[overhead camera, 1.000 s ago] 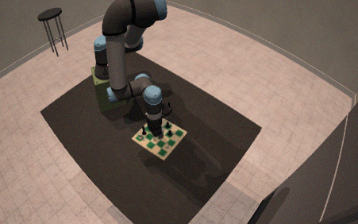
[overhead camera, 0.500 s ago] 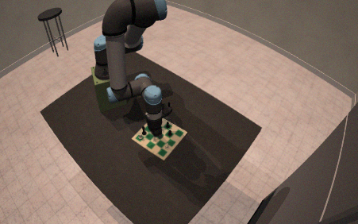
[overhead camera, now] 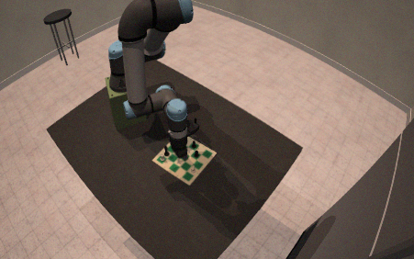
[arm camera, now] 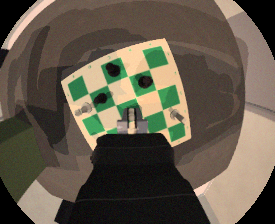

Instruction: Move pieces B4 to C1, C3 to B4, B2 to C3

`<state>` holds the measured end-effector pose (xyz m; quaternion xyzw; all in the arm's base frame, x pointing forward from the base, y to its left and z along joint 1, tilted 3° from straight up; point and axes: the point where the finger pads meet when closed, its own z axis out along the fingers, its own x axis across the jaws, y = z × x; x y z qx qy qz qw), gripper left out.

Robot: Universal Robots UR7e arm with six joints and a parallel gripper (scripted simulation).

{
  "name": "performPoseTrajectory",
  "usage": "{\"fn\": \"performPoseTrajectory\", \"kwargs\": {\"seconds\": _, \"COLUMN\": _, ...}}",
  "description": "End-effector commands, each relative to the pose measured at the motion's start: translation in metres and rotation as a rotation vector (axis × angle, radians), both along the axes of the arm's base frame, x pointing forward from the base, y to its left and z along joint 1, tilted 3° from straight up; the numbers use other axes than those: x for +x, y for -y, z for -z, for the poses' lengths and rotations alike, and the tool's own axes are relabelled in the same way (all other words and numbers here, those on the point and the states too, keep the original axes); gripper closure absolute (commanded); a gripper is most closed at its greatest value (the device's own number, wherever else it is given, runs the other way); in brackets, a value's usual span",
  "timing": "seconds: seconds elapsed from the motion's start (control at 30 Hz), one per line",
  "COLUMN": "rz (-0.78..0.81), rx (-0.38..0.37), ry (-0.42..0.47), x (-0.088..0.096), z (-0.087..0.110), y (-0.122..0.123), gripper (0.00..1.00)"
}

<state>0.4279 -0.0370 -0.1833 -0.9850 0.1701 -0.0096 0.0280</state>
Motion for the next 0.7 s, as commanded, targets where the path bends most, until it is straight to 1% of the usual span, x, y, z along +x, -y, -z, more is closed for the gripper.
{"fn": "performPoseTrajectory", "kwargs": {"seconds": 0.0, "rz": 0.000, "rx": 0.000, "ry": 0.001, "x": 0.0004, "z": -0.0003, "y": 0.0002, "gripper": 1.00}}
{"fn": "performPoseTrajectory", "kwargs": {"seconds": 0.43, "rz": 0.000, "rx": 0.000, "ry": 0.001, "x": 0.0004, "z": -0.0004, "y": 0.0002, "gripper": 1.00}}
{"fn": "performPoseTrajectory", "kwargs": {"seconds": 0.67, "rz": 0.000, "rx": 0.000, "ry": 0.001, "x": 0.0003, "z": -0.0036, "y": 0.0004, "gripper": 1.00}}
